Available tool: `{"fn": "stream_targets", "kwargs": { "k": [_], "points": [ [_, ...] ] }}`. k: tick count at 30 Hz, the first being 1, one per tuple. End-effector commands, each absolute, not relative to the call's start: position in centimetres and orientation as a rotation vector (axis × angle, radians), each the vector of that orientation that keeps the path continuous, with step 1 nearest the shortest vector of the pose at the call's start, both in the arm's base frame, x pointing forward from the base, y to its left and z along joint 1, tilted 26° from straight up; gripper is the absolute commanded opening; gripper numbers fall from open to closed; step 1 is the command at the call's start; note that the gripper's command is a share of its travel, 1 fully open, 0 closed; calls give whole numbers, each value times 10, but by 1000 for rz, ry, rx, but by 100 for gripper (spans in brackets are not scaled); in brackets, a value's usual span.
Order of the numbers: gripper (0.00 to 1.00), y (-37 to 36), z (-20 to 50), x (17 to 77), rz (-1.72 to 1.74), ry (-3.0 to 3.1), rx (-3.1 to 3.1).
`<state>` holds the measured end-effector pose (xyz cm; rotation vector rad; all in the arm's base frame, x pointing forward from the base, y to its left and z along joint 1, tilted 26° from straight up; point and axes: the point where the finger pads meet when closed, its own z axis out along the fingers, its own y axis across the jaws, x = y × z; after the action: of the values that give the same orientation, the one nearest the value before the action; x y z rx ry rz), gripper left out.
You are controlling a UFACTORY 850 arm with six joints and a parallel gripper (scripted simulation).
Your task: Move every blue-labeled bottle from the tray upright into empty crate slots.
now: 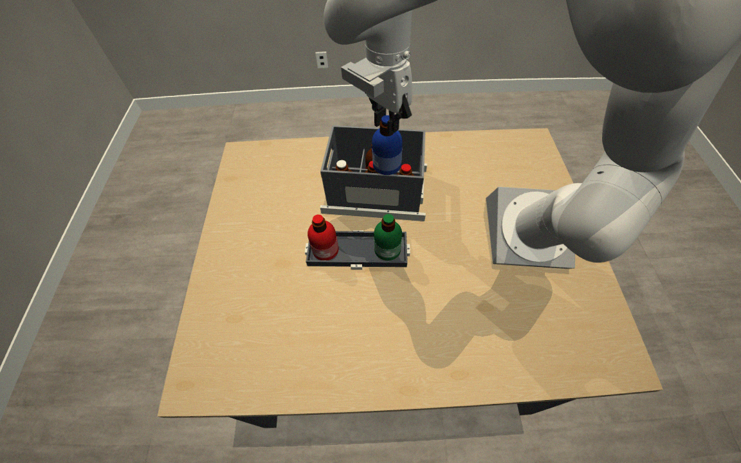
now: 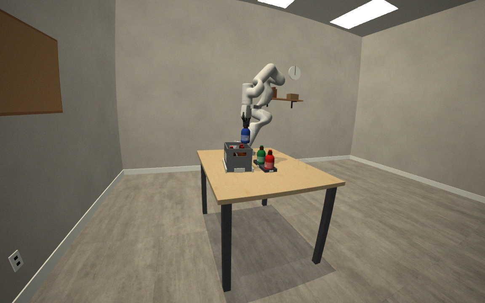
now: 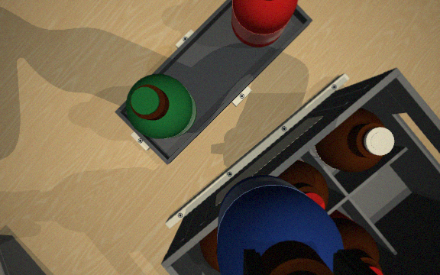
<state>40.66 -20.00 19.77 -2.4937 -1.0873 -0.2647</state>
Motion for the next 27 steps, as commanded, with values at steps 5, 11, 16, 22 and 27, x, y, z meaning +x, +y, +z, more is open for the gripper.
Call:
{"fn": "stream_targets", "kwargs": {
  "k": [5,11,16,22,27],
  "points": [
    [0,-213,192,400,-267,-1088,-2495],
    [0,-225,187,394,-267,-1088,-2495],
    [0,-234,182,389,-267,-1088,-2495],
    [0,-241,179,385,-267,-1088,-2495],
    [0,-249,175,381,-267,-1088,-2495]
  ]
}}
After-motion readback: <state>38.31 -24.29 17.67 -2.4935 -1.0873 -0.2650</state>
